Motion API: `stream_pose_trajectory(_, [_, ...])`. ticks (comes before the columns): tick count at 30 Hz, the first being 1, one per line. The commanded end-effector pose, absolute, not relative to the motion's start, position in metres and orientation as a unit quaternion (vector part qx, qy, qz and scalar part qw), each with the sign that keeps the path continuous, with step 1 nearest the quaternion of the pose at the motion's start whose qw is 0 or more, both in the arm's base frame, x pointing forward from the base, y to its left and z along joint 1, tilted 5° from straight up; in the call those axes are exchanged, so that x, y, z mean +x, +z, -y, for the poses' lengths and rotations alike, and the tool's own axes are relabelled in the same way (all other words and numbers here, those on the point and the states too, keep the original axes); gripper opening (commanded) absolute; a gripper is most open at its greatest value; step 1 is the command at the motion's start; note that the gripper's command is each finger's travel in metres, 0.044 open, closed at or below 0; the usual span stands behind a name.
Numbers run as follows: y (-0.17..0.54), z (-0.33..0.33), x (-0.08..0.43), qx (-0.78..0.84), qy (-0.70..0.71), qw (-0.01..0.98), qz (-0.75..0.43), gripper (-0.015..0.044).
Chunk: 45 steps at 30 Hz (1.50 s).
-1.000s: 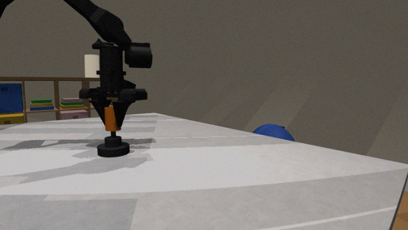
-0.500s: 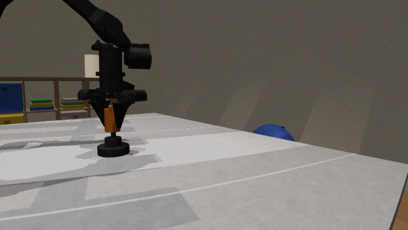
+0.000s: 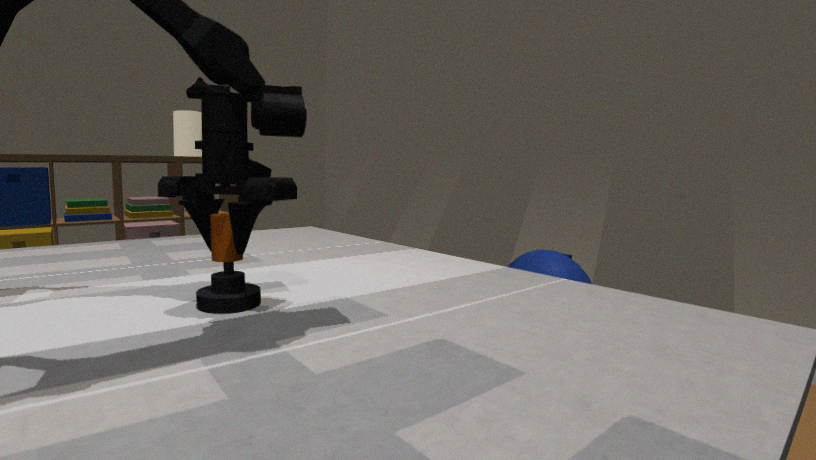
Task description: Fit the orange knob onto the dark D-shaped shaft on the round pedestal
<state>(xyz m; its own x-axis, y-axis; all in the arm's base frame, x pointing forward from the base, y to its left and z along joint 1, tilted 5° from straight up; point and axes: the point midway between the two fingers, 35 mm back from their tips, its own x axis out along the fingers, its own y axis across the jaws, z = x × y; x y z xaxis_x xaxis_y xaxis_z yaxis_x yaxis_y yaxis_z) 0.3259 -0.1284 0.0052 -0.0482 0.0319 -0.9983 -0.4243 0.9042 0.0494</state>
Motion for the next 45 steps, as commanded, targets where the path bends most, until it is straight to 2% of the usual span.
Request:
stream_pose_trajectory(1, [0.007,0.1292,0.3276,-0.164,0.193,0.671,-0.697,0.0])
stream_pose_trajectory(5, [0.0048,0.1292,0.327,-0.205,0.235,0.66,-0.683,0.0])
stream_pose_trajectory(33, [0.0069,0.129,0.3271,-0.205,0.235,0.66,-0.683,0.0])
stream_pose_trajectory(45, [0.0035,0.1287,0.3257,-0.273,0.306,0.635,-0.655,0.0])
